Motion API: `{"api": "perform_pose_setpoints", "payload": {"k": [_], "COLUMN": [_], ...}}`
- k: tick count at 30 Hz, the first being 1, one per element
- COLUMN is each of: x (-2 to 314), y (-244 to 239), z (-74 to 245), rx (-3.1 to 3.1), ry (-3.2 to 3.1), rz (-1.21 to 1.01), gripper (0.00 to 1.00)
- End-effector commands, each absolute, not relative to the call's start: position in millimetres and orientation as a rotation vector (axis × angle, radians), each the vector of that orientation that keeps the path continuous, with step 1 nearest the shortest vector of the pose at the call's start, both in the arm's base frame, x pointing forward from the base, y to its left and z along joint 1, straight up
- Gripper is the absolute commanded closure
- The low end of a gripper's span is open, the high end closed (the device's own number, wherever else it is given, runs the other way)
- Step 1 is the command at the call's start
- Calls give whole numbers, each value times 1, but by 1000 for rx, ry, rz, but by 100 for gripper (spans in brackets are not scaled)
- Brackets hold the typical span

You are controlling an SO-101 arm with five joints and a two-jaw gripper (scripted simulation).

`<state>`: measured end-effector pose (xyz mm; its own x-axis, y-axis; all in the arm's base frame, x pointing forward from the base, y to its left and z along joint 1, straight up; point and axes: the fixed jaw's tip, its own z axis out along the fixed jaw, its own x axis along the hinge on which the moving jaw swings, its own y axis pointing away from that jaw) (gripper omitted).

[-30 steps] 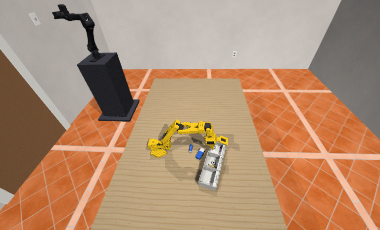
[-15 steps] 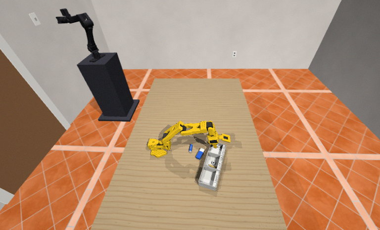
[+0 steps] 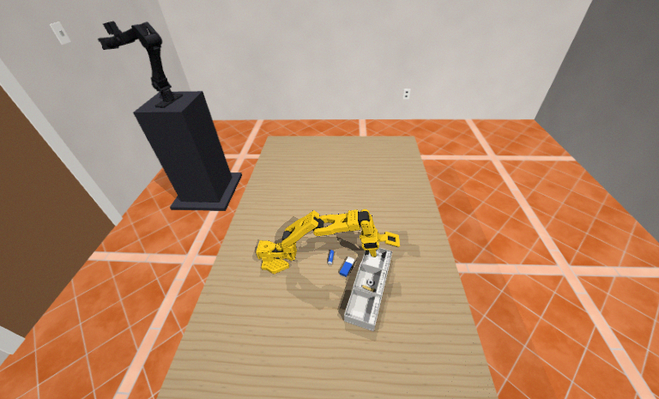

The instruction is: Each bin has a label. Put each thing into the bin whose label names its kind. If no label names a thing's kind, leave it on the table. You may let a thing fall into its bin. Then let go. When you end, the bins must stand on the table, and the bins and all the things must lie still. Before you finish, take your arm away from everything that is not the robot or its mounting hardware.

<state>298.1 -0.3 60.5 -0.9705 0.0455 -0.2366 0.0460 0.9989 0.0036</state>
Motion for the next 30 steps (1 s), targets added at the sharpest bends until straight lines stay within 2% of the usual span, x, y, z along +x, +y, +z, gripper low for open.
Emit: {"api": "perform_pose_setpoints", "payload": {"k": [1, 30], "x": [302, 309], "y": [1, 5], "z": [72, 83], "rx": [43, -3], "ry": [2854, 2789], "rz": [-2, -5], "gripper": [100, 100]}}
